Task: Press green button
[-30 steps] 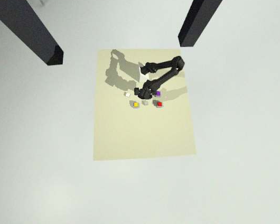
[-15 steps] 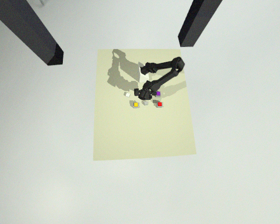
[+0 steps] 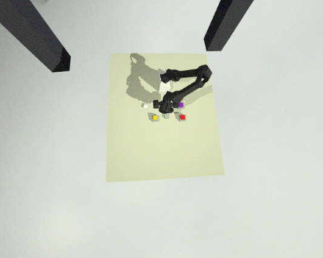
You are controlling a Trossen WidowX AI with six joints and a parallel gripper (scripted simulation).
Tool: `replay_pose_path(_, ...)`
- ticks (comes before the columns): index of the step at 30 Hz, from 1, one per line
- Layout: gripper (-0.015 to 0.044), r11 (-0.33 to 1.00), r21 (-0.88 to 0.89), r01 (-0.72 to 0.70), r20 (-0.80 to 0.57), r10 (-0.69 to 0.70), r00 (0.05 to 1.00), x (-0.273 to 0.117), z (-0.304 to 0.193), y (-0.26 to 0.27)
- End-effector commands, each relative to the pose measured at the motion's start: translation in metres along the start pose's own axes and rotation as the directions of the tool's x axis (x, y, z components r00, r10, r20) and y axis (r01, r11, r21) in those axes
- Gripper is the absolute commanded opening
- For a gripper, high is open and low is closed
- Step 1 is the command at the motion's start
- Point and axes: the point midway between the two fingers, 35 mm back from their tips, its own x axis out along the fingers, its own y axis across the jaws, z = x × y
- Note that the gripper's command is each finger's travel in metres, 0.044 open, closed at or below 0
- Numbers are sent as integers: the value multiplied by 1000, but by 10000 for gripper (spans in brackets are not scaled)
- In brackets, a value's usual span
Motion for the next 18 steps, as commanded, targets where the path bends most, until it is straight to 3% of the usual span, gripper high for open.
replay_pose_path(1,20,1000,8,-6,-2,6,1000,3,-2,1)
replay_pose_path(15,20,1000,8,-6,-2,6,1000,3,-2,1)
replay_pose_path(18,20,1000,5,-1,-2,1,1000,-14,-1,0)
